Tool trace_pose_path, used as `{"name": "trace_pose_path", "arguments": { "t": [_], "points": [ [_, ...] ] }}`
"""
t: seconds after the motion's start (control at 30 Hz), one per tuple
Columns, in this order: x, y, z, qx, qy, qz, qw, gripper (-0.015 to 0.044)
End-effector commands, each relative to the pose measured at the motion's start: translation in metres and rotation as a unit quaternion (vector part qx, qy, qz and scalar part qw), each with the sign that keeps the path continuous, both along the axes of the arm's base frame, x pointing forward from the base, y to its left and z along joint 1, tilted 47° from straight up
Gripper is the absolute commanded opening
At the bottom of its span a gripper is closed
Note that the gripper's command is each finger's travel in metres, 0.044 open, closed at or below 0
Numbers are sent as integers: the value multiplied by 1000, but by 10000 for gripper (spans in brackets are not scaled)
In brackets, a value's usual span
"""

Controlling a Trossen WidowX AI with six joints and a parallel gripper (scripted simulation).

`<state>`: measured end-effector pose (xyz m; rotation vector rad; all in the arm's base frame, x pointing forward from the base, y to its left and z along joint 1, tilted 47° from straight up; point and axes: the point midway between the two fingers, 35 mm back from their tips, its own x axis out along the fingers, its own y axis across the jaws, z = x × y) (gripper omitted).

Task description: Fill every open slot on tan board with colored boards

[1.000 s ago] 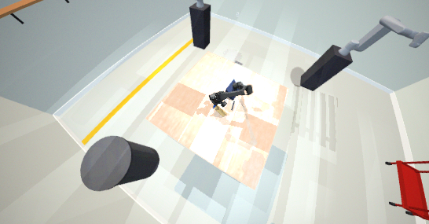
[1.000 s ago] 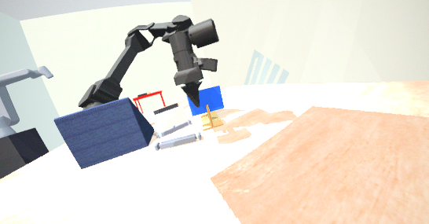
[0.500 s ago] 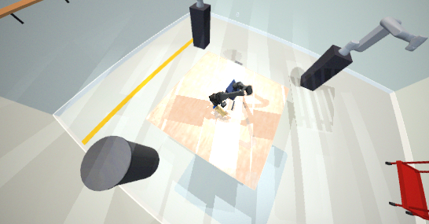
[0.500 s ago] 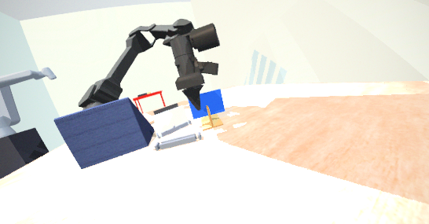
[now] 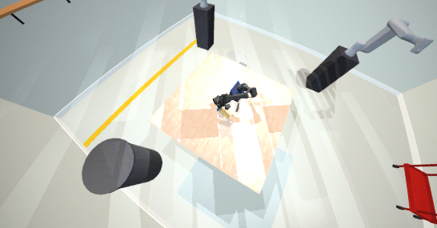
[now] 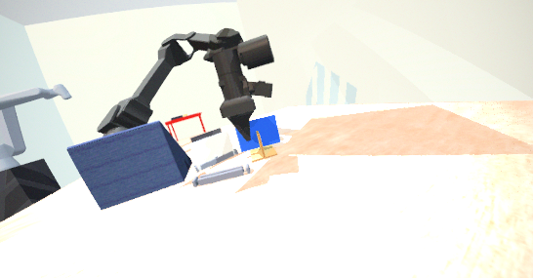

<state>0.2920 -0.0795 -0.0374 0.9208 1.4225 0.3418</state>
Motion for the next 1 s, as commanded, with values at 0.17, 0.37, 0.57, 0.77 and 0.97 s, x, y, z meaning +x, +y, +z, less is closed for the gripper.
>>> {"name": "trace_pose_path", "arguments": {
  "t": [0.17,0.37,0.57,0.77,0.97],
  "points": [
    [0,2,-2,0,0,0,1000,0],
    [0,2,-2,0,0,0,1000,26],
    [0,2,-2,0,0,0,1000,167],
    [0,2,-2,0,0,0,1000,167],
    [-4,-28,24,-1,1,-2,1000,167]
  ]
}}
